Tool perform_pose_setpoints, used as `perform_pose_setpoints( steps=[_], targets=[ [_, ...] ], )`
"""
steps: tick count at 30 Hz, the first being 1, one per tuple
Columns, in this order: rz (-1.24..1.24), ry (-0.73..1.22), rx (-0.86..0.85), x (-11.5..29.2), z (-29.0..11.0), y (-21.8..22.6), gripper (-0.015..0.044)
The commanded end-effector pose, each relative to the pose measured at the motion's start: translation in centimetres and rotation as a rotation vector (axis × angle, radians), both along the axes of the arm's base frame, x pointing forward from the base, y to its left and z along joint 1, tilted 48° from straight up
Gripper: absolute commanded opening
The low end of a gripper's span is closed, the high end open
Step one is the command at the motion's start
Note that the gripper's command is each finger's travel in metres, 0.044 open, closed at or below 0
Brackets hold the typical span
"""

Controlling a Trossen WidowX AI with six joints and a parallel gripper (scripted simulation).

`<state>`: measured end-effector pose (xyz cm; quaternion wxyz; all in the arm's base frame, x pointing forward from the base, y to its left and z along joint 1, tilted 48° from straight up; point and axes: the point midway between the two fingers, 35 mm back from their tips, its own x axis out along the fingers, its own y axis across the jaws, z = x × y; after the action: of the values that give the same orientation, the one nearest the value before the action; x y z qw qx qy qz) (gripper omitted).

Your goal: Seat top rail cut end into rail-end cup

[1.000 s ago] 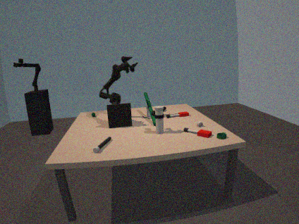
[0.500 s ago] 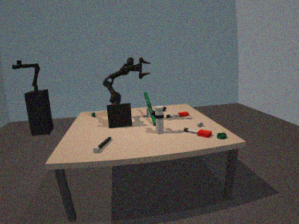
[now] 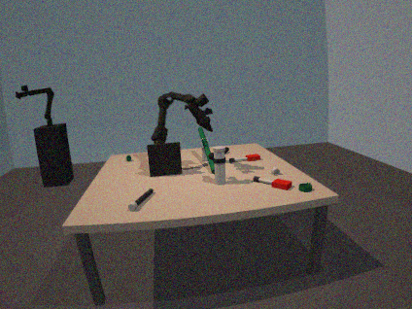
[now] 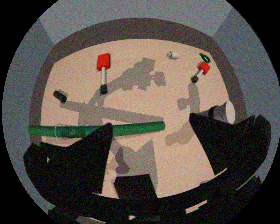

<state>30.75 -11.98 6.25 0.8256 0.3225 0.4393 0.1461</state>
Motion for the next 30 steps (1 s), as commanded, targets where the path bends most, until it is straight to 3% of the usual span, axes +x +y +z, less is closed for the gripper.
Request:
perform_pose_setpoints(
  steps=[1, 9, 30],
  targets=[
    [-0.011, 0.086, 0.107, -0.4, -1.0, 1.0, 0.044],
    [0.135, -0.031, -0.006, -0.5, -2.5, -0.6, 0.044],
    [1.034, -0.996, -0.766, -4.5, -14.1, -8.4, 0.044]
  ],
)
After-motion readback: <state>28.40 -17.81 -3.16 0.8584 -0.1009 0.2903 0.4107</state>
